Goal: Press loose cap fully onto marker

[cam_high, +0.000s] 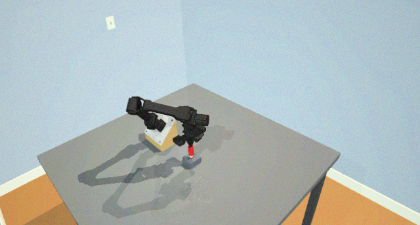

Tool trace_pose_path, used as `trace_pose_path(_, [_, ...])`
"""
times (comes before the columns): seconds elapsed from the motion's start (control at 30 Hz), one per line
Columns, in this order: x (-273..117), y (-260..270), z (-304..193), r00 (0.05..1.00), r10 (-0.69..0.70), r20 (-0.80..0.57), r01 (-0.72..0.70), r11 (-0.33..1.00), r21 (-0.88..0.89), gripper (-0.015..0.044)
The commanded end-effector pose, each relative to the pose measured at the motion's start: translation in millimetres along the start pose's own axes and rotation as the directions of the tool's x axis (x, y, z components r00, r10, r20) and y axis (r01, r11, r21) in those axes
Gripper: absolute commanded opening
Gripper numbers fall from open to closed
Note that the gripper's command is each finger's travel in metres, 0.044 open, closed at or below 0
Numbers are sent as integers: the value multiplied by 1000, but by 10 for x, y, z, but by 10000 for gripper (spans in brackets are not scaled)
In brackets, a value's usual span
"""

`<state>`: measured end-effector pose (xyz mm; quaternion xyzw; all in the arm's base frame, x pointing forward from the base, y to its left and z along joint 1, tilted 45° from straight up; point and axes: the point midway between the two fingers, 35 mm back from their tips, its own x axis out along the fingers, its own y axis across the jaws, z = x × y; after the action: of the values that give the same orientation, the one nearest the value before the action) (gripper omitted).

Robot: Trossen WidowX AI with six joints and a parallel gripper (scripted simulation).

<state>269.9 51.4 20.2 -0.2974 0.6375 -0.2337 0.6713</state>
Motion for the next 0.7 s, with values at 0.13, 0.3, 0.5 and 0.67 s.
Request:
trace_pose_path(0.13, [113,-9,-9,1000,-7,-2,7,1000,-5,0])
trace_pose_path(0.3, [56,4,8,1000,1,4,-1,1000,0,0])
trace_pose_path(0.5, [-461,29,44,1000,6,4,-6,1000,-2,0])
trace_pose_path(0.67, [-838,15,8,1000,3,3,-3,1000,-2,0])
